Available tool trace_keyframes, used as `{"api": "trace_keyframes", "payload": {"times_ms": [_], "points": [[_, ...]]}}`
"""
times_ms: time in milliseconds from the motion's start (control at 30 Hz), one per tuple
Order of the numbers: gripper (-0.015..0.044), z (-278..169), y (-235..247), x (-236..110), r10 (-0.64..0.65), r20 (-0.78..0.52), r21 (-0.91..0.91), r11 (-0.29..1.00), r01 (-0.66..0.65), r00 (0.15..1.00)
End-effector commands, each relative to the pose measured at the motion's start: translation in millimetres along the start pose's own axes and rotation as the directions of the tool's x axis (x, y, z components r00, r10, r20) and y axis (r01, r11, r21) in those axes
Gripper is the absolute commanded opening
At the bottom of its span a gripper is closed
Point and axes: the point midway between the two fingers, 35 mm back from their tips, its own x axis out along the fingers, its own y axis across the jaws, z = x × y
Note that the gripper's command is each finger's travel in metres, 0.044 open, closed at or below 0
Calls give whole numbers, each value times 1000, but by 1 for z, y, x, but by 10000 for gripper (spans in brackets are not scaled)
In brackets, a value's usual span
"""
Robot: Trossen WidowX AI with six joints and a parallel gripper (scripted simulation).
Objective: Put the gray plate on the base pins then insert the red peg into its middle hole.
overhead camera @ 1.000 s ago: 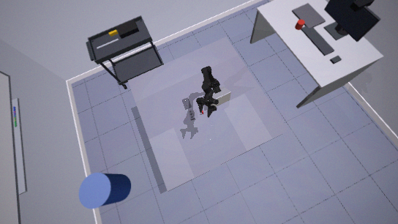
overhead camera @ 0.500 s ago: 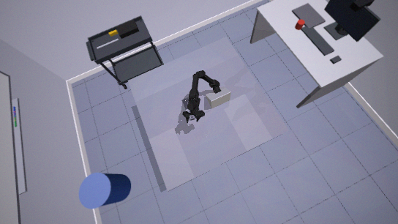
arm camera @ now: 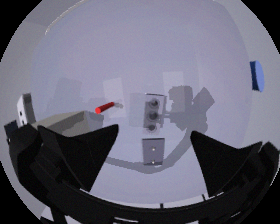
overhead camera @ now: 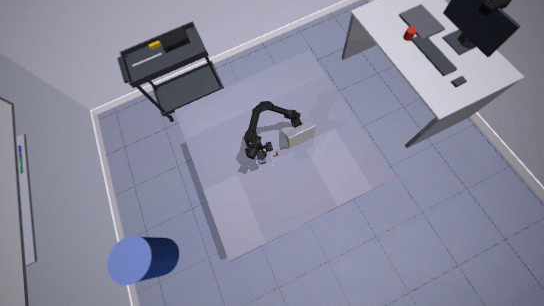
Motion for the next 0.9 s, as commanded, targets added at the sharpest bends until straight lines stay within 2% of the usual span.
{"api": "trace_keyframes", "payload": {"times_ms": [0, 100, 233, 867], "points": [[440, -9, 2, 3, 19, -41, 3, 1000, -19, 999], [440, -9, 1, 14, 19, -40, 3, 1000, -19, 999], [440, -13, 1, 66, 18, -43, 4, 1000, -18, 999], [440, -15, -2, 97, 18, -43, 4, 1000, -17, 999]]}}
